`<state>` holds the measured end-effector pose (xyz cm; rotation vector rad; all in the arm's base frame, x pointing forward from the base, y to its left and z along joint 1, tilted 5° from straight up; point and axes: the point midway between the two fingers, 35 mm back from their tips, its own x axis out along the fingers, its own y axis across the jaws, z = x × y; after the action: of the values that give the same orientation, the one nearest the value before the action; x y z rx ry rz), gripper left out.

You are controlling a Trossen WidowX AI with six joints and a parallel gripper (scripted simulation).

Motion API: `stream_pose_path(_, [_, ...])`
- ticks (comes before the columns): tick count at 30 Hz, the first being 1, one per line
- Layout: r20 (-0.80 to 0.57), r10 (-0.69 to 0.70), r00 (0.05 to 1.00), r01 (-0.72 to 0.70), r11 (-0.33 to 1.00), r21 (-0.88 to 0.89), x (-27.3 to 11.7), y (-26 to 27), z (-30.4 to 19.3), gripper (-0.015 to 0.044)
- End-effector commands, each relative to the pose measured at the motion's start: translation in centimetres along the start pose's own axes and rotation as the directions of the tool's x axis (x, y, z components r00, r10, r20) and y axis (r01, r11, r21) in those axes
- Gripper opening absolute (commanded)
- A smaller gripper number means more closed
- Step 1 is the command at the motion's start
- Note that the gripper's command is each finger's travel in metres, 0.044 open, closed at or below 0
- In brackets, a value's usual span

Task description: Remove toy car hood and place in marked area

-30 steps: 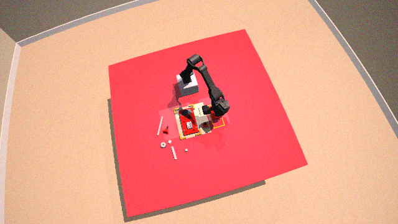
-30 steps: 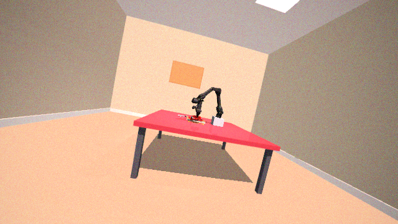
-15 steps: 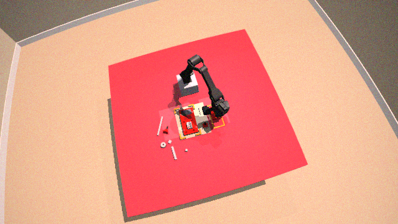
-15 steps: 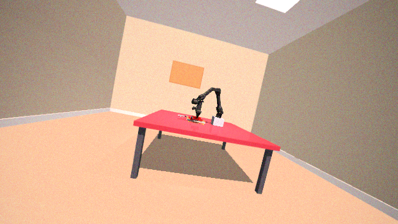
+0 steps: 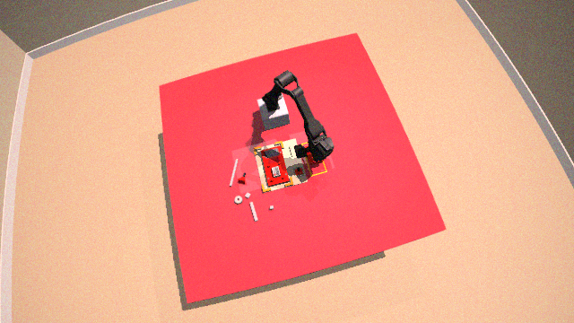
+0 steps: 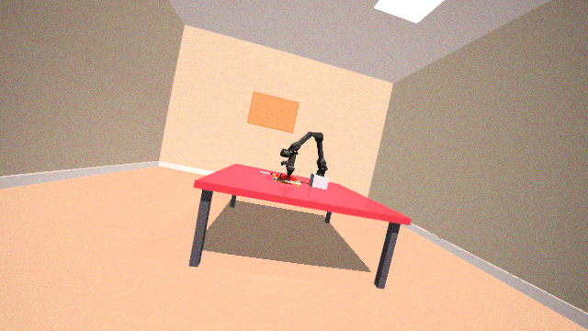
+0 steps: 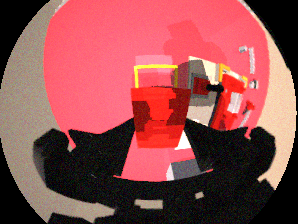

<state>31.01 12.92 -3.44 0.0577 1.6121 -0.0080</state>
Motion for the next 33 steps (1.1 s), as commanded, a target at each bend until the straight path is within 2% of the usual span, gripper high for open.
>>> stream_pose_path(1, [-0.007,0.0,1.0,0.0,1.0,0.005,0.5,0.0,-0.2,0.0])
stream_pose_path(33, [-0.007,0.0,1.0,0.0,1.0,0.005,2.1,-0.1,-0.4,0.0])
